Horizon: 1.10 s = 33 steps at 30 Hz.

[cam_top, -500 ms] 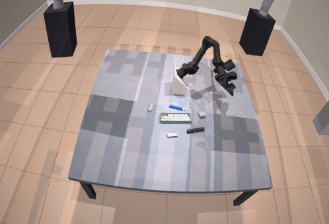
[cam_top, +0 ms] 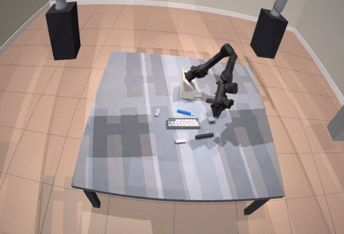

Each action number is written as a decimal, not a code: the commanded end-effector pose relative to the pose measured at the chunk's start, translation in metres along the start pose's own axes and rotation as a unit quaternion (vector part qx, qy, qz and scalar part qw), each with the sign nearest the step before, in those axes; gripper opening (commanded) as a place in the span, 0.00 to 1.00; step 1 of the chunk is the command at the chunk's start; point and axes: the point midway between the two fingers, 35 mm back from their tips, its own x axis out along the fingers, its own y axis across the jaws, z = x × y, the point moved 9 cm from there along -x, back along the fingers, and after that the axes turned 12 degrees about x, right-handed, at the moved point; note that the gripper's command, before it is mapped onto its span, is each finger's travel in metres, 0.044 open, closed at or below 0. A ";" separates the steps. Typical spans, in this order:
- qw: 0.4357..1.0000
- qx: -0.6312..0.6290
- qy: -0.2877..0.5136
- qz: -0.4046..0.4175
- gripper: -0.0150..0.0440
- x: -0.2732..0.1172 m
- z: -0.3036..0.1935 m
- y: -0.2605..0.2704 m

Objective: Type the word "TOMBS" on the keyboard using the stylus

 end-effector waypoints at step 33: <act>0.885 0.241 0.377 0.130 0.25 0.097 -0.132 -0.127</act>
